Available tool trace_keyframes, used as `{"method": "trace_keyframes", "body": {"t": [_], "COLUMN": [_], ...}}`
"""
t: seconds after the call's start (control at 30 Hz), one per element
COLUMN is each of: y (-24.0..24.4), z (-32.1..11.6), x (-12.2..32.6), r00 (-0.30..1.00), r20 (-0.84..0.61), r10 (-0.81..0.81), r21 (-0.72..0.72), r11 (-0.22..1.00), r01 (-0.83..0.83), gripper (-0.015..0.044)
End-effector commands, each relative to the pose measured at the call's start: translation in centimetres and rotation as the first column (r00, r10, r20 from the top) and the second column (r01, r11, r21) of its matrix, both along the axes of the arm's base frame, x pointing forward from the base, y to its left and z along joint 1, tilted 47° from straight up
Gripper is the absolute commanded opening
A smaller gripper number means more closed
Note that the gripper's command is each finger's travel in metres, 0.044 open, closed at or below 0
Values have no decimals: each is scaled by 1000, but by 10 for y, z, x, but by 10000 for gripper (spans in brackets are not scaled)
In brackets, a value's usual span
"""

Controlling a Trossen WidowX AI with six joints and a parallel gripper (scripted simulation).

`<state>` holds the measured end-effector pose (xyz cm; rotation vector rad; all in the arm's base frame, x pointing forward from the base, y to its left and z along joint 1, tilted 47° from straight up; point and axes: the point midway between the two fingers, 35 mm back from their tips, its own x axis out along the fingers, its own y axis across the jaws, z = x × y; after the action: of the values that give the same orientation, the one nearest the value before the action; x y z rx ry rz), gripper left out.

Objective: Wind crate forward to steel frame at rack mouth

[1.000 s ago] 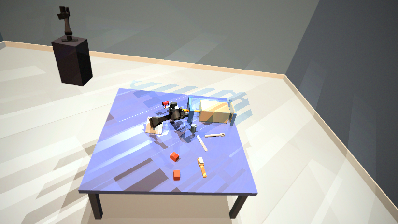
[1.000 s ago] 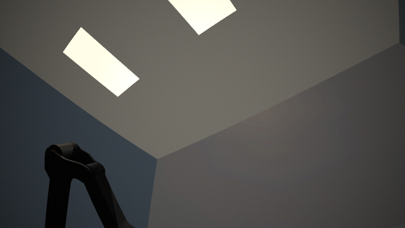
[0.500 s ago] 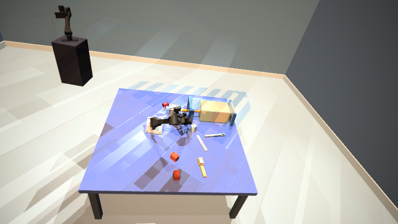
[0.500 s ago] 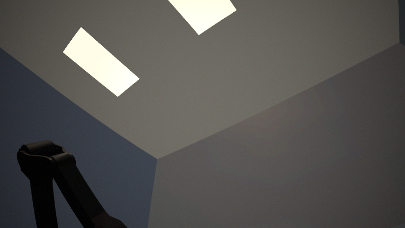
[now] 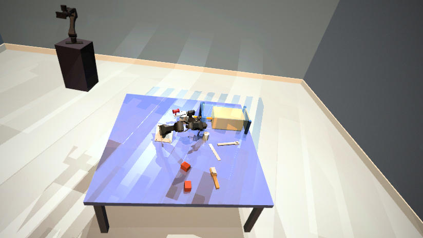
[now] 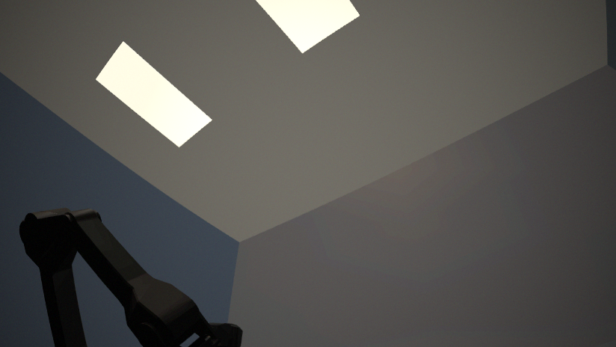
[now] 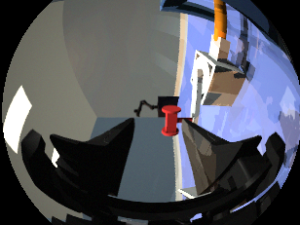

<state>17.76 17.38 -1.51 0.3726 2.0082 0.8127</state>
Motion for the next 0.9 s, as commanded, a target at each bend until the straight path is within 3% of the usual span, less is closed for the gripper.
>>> {"method": "trace_keyframes", "body": {"t": [0.0, 0.87], "y": [32, 31], "z": [30, 29], "x": [-7, -6], "r00": [1000, 1000], "r20": [1, 15], "r10": [5, 15], "r21": [15, 21], "r11": [1000, 1000], "r01": [-5, -15], "gripper": [240, 240]}}
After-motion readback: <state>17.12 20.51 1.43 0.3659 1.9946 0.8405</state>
